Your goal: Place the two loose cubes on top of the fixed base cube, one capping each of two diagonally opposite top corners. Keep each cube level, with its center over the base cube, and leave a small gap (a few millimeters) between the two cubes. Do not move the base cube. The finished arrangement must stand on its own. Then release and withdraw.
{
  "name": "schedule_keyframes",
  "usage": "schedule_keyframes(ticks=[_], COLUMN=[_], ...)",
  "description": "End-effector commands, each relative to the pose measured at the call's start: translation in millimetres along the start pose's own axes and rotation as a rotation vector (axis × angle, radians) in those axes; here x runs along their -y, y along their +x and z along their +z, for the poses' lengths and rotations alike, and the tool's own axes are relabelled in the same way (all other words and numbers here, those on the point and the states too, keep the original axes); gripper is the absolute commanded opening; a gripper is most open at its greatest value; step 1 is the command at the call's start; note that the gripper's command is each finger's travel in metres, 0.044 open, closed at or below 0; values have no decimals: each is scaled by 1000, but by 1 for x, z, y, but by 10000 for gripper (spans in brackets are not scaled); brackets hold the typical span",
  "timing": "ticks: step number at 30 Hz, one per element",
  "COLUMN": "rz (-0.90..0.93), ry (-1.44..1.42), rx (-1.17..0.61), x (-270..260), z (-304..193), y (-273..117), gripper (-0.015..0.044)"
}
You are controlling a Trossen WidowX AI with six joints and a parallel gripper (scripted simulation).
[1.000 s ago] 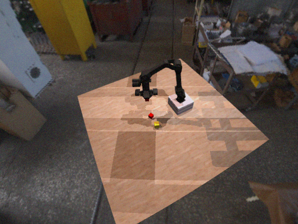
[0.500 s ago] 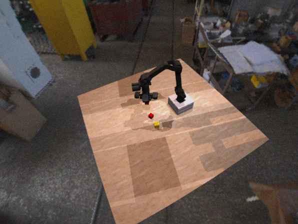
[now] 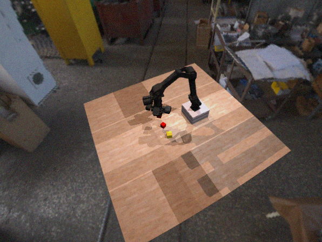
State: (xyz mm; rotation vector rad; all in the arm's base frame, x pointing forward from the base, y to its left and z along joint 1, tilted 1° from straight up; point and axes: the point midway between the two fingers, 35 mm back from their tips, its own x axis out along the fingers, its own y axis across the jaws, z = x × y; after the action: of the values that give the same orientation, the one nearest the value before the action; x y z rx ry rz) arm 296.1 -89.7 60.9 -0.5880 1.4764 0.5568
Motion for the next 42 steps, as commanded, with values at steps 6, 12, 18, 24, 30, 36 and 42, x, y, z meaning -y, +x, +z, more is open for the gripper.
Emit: schedule_keyframes(ticks=[6, 12, 18, 24, 30, 36, 42], rz=[1, 2, 3, 4, 6, 8, 9], ry=[86, 145, 204, 264, 323, 382, 441], rx=[-1, 0, 2, 3, 4, 4, 5], x=[-11, -21, -32, -44, -57, -71, -86], z=[23, 40, 56, 71, 85, 99, 112], y=[5, 9, 12, 15, 18, 21, 24], gripper=[105, 105, 105, 105, 105, 105, 105])
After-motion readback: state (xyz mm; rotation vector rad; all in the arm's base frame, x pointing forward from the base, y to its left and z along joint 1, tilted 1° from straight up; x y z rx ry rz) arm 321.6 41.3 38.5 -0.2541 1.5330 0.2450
